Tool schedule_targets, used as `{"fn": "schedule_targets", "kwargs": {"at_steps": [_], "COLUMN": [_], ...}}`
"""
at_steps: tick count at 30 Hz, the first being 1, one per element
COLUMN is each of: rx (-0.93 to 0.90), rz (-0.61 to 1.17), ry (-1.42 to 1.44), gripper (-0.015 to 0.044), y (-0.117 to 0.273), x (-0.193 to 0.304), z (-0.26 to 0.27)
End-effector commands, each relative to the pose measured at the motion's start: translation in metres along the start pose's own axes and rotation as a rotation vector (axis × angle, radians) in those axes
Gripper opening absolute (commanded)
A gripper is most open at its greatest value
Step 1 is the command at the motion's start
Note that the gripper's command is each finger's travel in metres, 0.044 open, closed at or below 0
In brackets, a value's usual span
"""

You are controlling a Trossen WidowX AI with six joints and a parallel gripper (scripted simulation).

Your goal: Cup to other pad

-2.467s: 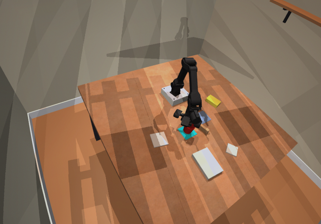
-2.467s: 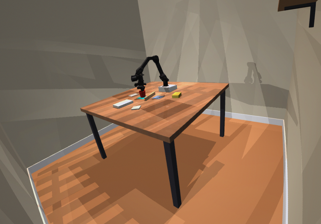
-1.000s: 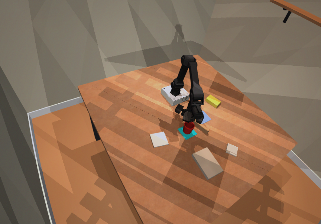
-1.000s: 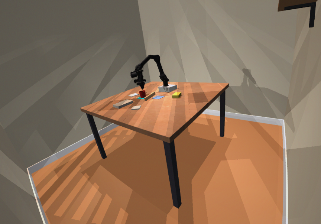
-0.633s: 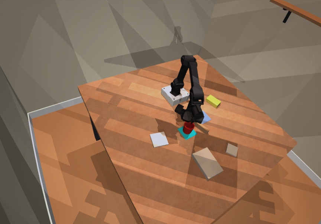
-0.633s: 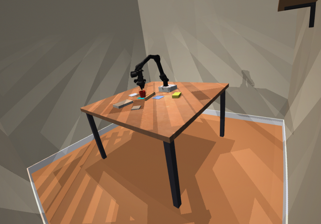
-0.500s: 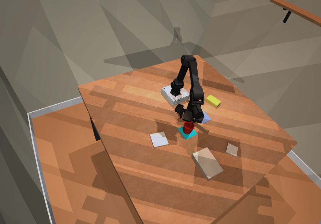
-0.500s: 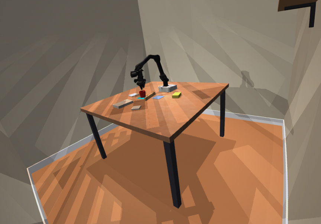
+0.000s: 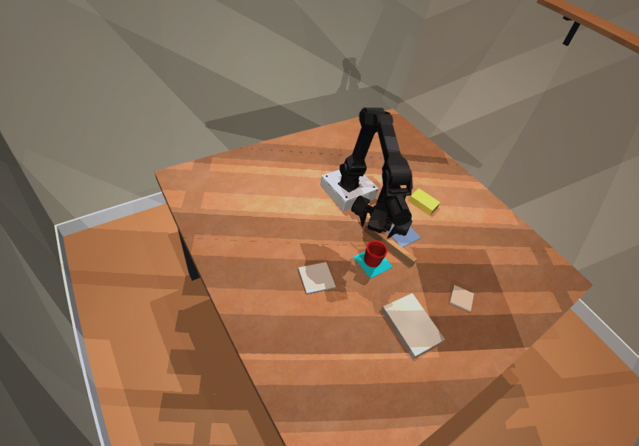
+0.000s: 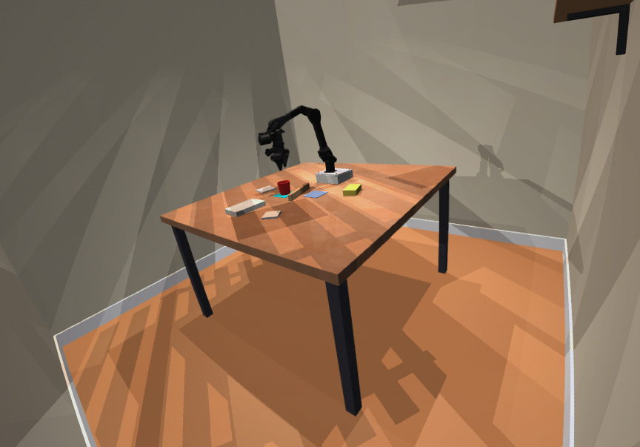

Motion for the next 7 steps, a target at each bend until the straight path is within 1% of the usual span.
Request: {"fn": "schedule_targets", "kwargs": {"at_steps": [1,7], "rx": [-0.002,-0.002], "rz": [-0.010,-0.004], "ry": [-0.004,0.000], "gripper": [0.0440,0.0440], "y": [0.0100,0.0052], "x": [0.0007,0.0003], "z": [-0.0001,0.0002]}}
Point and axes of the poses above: the point midway between the two fingers, 35 mm back from their tips, its own y axis back along the fingers, its own z axis across the jaws, x = y × z, the point moved 3 cm from there along y, back along the fingers, and after that the axes turned 5 degrees about y, right-handed, at the moved point
